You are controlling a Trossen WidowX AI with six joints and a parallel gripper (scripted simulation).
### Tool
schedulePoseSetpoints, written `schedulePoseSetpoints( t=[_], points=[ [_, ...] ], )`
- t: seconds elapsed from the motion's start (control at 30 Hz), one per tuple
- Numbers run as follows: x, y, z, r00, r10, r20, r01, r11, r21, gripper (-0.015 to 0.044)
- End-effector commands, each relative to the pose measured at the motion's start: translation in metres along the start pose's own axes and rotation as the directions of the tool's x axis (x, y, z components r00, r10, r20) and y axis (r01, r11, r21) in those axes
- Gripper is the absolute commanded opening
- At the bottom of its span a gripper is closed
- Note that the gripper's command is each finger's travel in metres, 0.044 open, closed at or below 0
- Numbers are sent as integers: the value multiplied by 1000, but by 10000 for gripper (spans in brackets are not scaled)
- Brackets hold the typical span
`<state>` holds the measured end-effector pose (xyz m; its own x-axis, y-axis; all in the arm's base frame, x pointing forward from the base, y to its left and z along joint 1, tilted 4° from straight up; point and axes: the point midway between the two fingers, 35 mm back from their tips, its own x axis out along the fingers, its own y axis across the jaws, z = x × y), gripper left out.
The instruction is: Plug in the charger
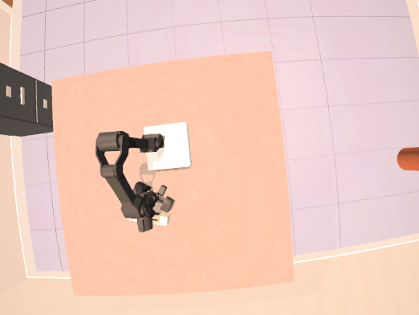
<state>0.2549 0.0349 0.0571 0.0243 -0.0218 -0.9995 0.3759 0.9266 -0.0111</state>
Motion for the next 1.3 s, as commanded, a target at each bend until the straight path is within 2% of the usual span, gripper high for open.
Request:
schedulePoseSetpoints(
  t=[0.0,1.27],
  points=[
    [1,0,-3,1000,1,-17,-2,1000,-16,440],
    [57,0,0,1000,1,-18,-1,1000,-16,440]
  ],
)
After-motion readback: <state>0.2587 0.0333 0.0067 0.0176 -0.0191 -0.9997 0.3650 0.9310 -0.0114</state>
